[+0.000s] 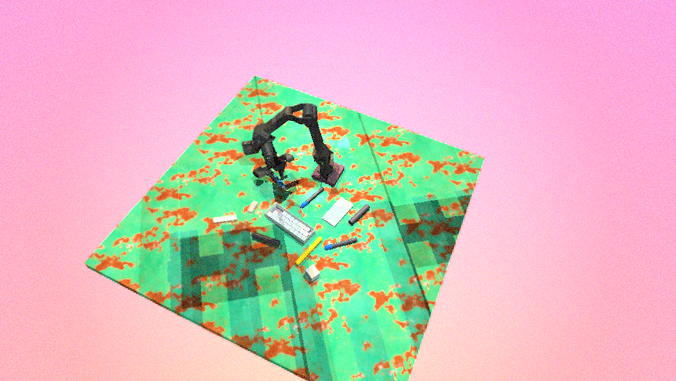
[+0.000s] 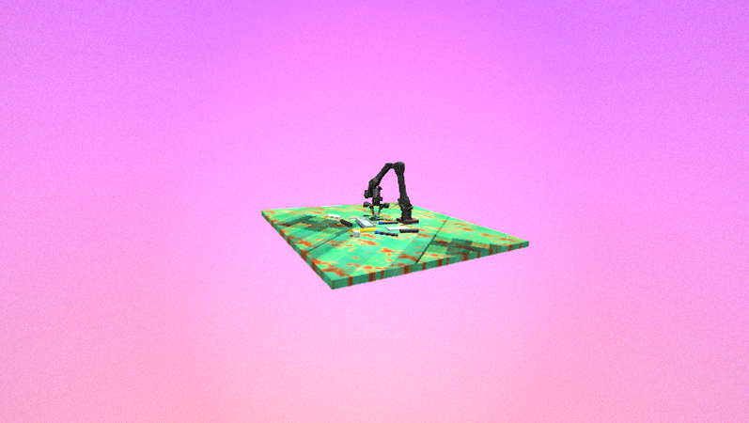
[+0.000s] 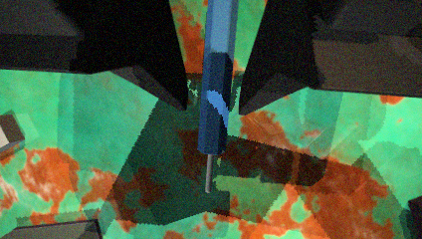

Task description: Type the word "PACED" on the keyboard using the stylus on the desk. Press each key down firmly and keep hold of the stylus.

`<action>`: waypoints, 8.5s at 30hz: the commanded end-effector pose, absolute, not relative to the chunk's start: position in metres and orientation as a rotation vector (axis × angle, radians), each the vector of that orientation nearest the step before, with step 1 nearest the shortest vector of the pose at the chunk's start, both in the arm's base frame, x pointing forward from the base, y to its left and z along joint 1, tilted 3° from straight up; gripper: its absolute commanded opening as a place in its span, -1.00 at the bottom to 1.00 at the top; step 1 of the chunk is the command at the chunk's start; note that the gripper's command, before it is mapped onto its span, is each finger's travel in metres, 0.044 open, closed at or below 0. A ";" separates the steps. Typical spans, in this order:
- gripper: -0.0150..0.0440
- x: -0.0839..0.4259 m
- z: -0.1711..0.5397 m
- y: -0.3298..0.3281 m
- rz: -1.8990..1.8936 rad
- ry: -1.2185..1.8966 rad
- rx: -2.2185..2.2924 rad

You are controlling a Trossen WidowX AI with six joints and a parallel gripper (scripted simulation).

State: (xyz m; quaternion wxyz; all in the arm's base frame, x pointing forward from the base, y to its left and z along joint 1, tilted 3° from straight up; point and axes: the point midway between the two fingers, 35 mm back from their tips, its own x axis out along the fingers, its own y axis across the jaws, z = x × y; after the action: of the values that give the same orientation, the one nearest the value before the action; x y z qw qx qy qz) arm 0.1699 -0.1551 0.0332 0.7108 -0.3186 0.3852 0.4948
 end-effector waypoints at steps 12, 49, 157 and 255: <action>-0.16 0.170 0.027 -0.154 1.100 0.854 -0.702; -0.49 0.191 0.077 -0.142 0.981 0.949 -0.483; -0.49 0.343 0.126 0.074 -0.430 1.817 1.995; -0.49 0.337 0.130 -0.004 -0.444 1.822 1.987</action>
State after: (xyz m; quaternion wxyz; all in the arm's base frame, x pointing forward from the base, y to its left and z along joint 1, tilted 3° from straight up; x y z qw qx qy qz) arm 0.3388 0.0097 0.1289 0.2034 0.7138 0.6506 -0.1606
